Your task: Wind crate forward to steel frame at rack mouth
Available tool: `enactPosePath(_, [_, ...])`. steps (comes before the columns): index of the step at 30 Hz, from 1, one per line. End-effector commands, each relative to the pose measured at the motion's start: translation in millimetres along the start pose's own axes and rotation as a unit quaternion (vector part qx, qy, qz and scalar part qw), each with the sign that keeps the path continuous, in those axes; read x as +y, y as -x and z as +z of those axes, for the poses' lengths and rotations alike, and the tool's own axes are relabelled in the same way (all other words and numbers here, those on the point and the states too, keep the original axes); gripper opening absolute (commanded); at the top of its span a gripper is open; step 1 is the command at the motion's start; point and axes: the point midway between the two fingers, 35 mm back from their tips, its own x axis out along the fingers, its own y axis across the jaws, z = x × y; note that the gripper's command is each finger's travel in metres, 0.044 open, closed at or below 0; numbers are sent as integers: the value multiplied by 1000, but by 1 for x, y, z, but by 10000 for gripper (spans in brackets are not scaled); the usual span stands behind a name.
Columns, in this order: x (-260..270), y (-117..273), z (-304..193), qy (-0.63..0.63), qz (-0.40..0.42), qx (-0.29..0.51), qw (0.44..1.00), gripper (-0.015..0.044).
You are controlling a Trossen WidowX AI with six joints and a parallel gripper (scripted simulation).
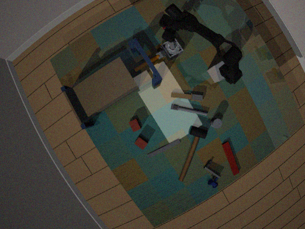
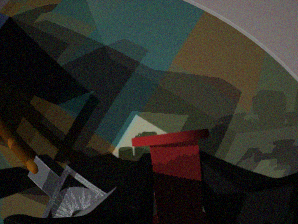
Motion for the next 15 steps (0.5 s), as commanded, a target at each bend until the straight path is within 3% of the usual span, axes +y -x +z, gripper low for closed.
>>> enactPosePath(1, [3, -4, 3, -1, 3, 1, 1000, 0])
enactPosePath(15, [16, -10, 15, -1, 3, 1, 1000, 0])
